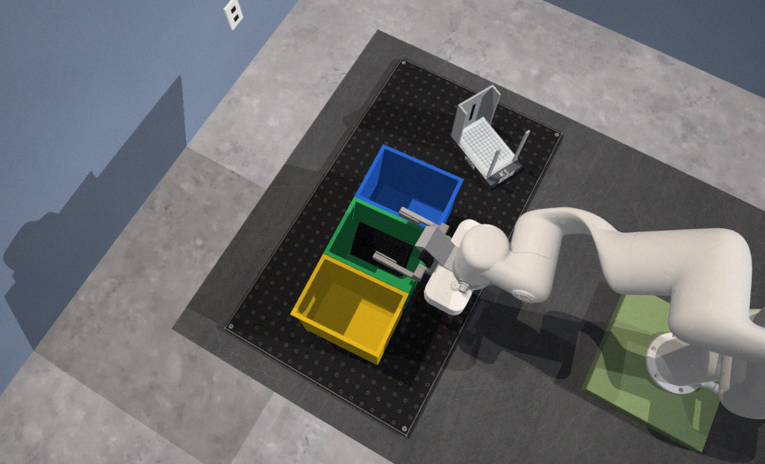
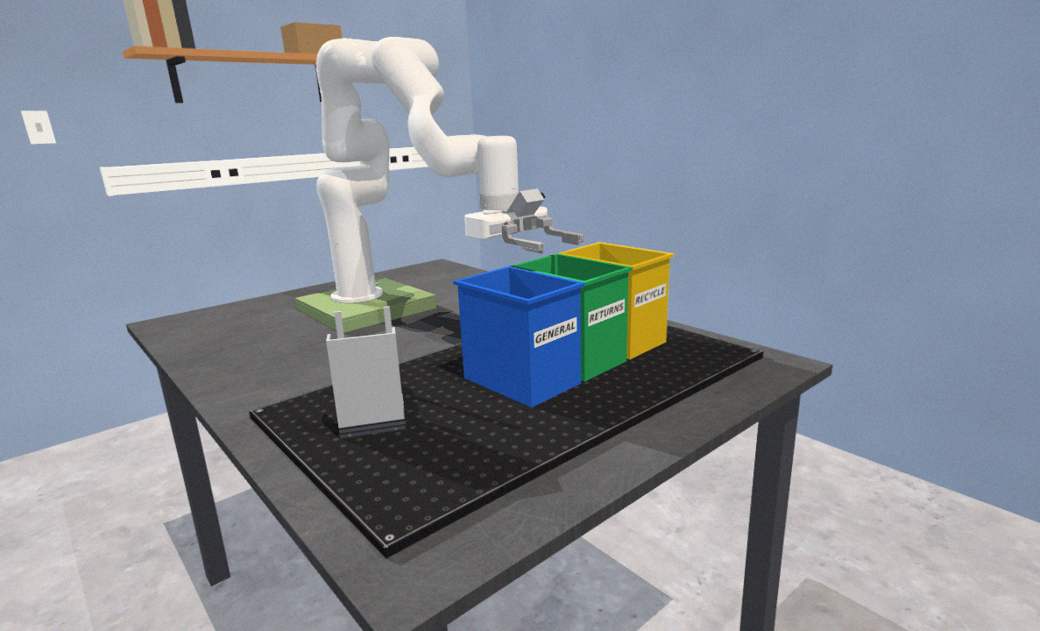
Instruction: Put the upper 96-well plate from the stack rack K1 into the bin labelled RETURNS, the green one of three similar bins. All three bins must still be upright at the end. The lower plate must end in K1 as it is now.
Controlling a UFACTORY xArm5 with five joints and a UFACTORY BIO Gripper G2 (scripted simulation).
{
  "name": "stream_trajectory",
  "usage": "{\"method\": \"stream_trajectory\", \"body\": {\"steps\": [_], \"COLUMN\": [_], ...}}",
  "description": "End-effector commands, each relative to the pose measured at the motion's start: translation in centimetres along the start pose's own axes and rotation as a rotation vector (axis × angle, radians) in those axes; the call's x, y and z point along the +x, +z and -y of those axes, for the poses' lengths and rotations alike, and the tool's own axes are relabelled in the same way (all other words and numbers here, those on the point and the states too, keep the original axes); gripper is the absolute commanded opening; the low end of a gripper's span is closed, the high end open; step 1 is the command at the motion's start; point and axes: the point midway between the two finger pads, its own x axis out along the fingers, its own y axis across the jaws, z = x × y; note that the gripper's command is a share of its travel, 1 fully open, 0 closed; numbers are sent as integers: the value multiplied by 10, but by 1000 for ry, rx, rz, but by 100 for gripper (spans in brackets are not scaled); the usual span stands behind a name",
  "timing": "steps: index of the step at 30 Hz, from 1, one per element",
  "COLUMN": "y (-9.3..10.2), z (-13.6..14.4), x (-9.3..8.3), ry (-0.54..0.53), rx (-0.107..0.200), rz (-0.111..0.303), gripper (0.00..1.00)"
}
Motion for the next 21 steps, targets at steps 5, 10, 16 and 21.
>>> {"method": "stream_trajectory", "body": {"steps": [5, 10, 16, 21], "y": [18, 29, 38, 49], "z": [27, 45, 59, 77], "x": [-21, -34, -45, -59], "ry": [-4, -4, -4, -4], "rx": [1, 2, 2, 1], "rz": [2, 2, 2, 2], "gripper": [18, 18, 18, 18]}}
